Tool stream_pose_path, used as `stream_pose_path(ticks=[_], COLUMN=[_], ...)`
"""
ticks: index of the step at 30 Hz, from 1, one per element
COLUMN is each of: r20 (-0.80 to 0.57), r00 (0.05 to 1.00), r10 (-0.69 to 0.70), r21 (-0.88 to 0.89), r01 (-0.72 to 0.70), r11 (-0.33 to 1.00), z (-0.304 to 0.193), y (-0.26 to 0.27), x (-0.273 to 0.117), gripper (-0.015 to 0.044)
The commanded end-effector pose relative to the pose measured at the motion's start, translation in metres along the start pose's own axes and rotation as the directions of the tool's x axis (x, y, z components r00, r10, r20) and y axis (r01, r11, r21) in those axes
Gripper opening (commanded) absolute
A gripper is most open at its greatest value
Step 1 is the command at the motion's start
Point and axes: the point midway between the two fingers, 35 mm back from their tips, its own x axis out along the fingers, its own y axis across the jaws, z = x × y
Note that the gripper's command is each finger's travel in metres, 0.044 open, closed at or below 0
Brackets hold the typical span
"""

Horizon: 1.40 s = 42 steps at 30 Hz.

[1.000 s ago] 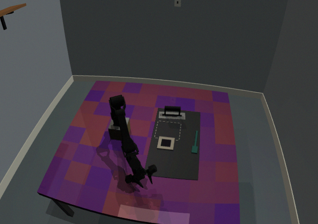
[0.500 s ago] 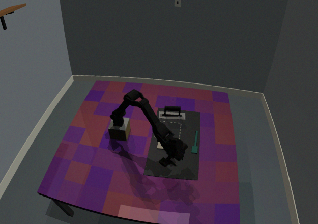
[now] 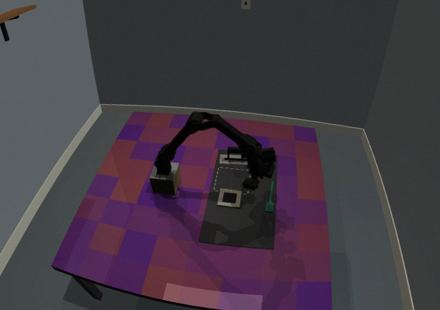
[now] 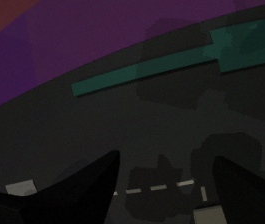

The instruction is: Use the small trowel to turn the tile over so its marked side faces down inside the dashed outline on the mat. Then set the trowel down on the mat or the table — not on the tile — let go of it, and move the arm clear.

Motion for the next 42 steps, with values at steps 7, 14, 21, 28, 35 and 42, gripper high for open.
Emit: stream_pose_path(ticks=[7,14,21,28,35,42], r20=[-0.144,-0.219,-0.228,-0.228,-0.228,-0.228], r00=[0.989,0.965,0.959,0.959,0.959,0.959], r10=[-0.037,-0.142,-0.169,-0.169,-0.169,-0.169], r21=[-0.210,-0.392,-0.431,-0.431,-0.431,-0.431], r01=[0.006,0.046,0.056,0.056,0.056,0.056], r11=[0.978,0.919,0.901,0.901,0.901,0.901], z=[-0.081,-0.158,-0.176,-0.178,-0.180,-0.183], y=[0.118,0.180,0.190,0.189,0.187,0.185], x=[-0.016,-0.037,-0.041,-0.030,-0.019,-0.009], gripper=[0.0270,0.0270,0.0270,0.0270,0.0270,0.0270])
